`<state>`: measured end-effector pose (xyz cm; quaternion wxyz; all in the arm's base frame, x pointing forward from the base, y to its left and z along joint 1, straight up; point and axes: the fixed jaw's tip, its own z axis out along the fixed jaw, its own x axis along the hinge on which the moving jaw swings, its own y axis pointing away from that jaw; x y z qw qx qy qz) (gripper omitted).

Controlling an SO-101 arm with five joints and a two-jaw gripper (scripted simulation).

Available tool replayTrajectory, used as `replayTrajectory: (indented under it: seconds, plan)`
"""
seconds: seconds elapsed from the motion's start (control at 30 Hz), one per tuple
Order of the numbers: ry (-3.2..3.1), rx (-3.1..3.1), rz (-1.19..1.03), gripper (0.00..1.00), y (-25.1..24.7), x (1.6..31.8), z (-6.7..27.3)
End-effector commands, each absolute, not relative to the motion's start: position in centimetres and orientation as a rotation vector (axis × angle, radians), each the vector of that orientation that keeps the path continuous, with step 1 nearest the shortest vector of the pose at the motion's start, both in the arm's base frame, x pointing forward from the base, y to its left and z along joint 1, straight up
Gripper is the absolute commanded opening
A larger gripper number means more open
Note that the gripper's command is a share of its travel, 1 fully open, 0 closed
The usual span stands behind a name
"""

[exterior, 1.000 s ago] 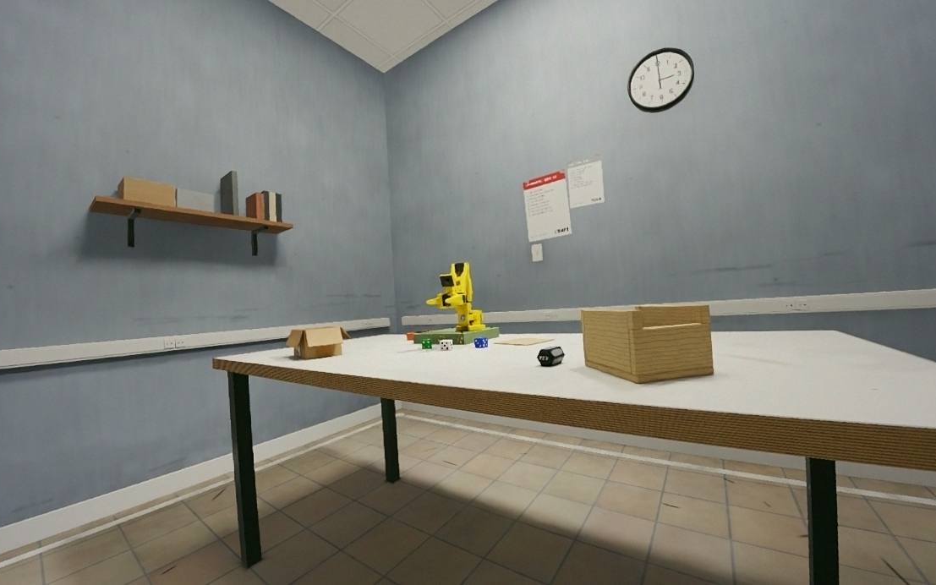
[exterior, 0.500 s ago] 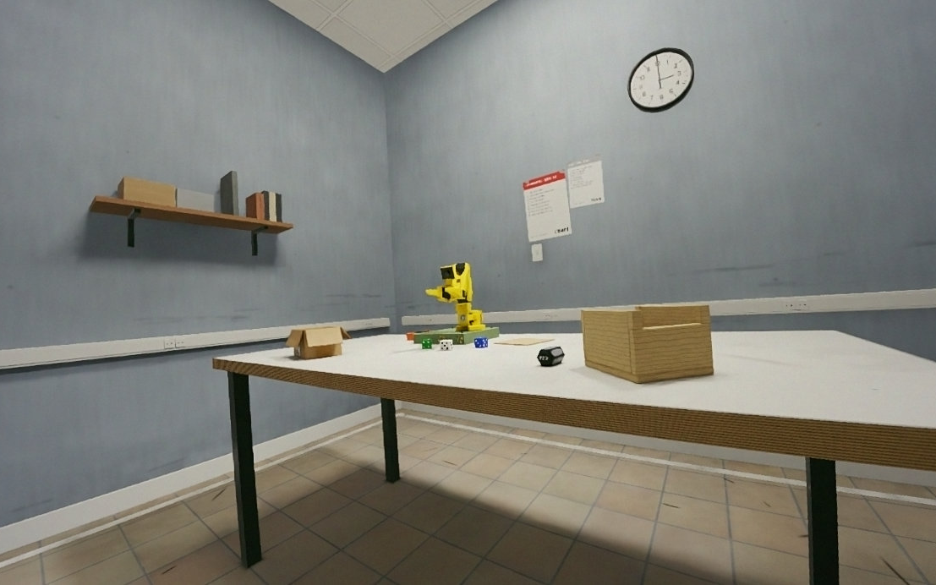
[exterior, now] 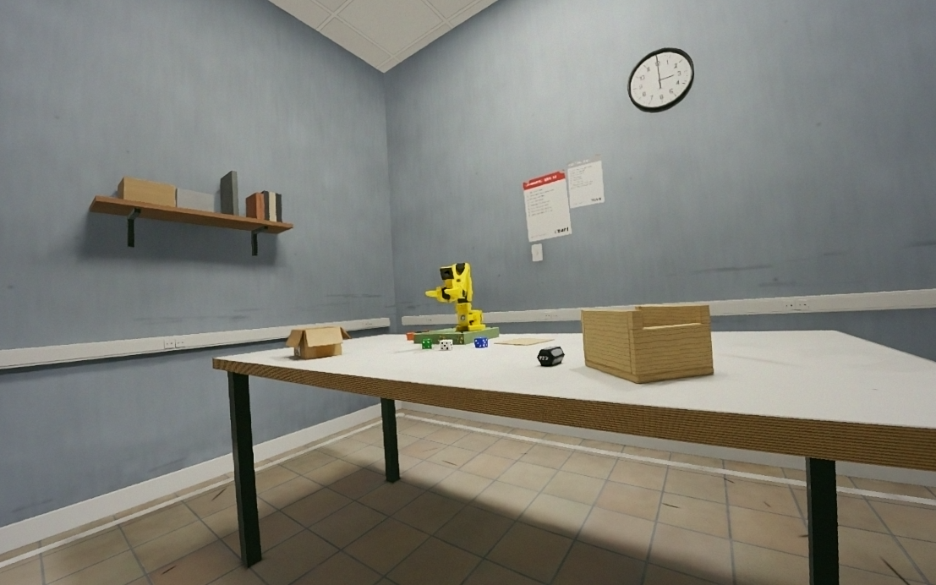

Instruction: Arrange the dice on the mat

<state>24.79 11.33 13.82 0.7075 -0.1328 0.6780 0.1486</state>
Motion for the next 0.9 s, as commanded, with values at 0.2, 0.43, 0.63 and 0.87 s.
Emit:
replayTrajectory:
  seconds: [0.2,0.43,0.63,0.87]
  plan:
    - [1.61,-0.314,0.344,0.35,12.3,26.0,13.4]
    - [1.699,-0.328,0.34,0.35,12.8,26.8,12.9]
    - [1.826,-0.347,0.331,0.35,13.3,27.6,12.4]
    - [1.993,-0.372,0.315,0.35,13.8,28.0,11.9]
